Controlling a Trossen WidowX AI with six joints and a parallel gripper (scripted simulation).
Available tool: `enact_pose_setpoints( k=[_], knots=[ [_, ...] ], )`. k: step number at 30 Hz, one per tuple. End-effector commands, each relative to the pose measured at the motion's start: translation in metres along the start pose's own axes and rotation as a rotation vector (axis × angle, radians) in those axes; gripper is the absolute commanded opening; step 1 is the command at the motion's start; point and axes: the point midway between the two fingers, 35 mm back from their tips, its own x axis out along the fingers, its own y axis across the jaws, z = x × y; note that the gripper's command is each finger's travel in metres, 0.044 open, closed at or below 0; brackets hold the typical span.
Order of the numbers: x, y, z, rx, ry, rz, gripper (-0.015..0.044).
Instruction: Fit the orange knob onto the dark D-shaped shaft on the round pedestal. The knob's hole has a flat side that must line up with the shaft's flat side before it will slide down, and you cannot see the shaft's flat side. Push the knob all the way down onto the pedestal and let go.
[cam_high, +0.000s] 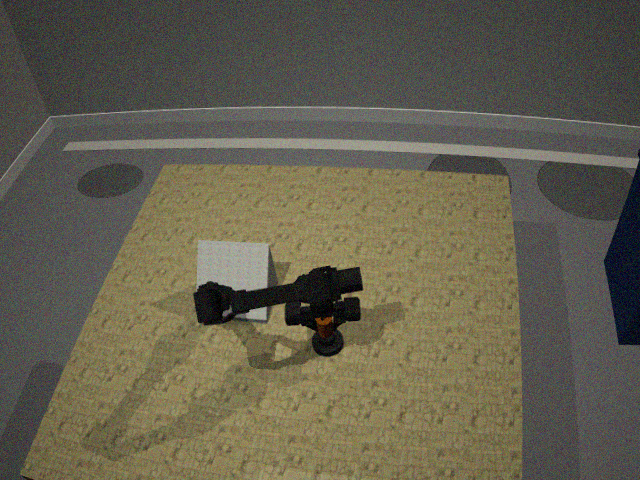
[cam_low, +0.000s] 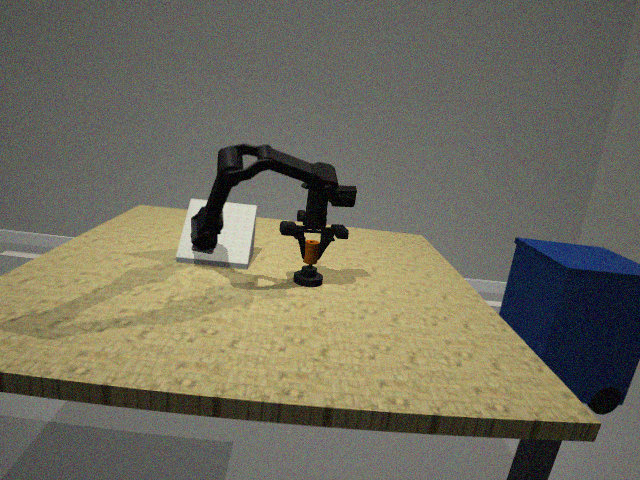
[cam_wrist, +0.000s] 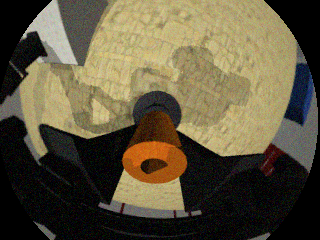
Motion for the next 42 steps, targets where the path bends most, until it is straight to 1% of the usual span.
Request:
enact_pose_setpoints(
  k=[1, 8, 15, 30, 42],
  knots=[
    [0.0001, -0.0003, -0.0016, -0.002, 0.004, -0.002, 0.0],
    [-0.0043, -0.0004, -0.0026, -0.01, 0.004, -0.002, 0.0],
    [-0.004, -0.0013, -0.001, -0.211, 0.004, -0.002, 0.0],
    [0.0008, -0.0006, -0.0014, -0.211, 0.004, -0.002, 0.0],
    [-0.0044, -0.0005, -0.0025, -0.22, 0.004, -0.002, 0.0]
  ],
)
